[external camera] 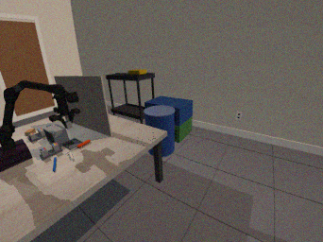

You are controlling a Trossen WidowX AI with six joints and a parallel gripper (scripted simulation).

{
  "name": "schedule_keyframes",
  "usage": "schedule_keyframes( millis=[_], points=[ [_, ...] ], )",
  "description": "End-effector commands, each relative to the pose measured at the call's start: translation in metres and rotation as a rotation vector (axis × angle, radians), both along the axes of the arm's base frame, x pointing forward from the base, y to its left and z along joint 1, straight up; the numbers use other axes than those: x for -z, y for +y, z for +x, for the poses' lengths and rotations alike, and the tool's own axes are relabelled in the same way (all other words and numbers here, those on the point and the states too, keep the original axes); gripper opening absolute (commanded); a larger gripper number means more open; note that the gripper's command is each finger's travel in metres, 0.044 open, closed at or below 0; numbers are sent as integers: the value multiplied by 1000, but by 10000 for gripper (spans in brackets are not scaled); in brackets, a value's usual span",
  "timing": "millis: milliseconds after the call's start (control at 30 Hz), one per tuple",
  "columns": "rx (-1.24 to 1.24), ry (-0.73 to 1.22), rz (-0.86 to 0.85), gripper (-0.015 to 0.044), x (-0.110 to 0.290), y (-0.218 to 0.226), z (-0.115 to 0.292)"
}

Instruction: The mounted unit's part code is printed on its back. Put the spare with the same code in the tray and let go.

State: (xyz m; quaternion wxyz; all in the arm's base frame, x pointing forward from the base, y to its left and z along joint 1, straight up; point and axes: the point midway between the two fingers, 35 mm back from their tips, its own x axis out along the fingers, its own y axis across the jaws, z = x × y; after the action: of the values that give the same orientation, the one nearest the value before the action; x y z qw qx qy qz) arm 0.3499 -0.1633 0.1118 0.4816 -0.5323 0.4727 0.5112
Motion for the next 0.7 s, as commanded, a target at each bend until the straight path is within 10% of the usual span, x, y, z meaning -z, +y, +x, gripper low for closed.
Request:
schedule_keyframes(
  millis=[0,667],
  points=[
    [-4,1,-5,0,3,-1,0],
    [-4,1,-5,0,23,-2,3]
  ],
)
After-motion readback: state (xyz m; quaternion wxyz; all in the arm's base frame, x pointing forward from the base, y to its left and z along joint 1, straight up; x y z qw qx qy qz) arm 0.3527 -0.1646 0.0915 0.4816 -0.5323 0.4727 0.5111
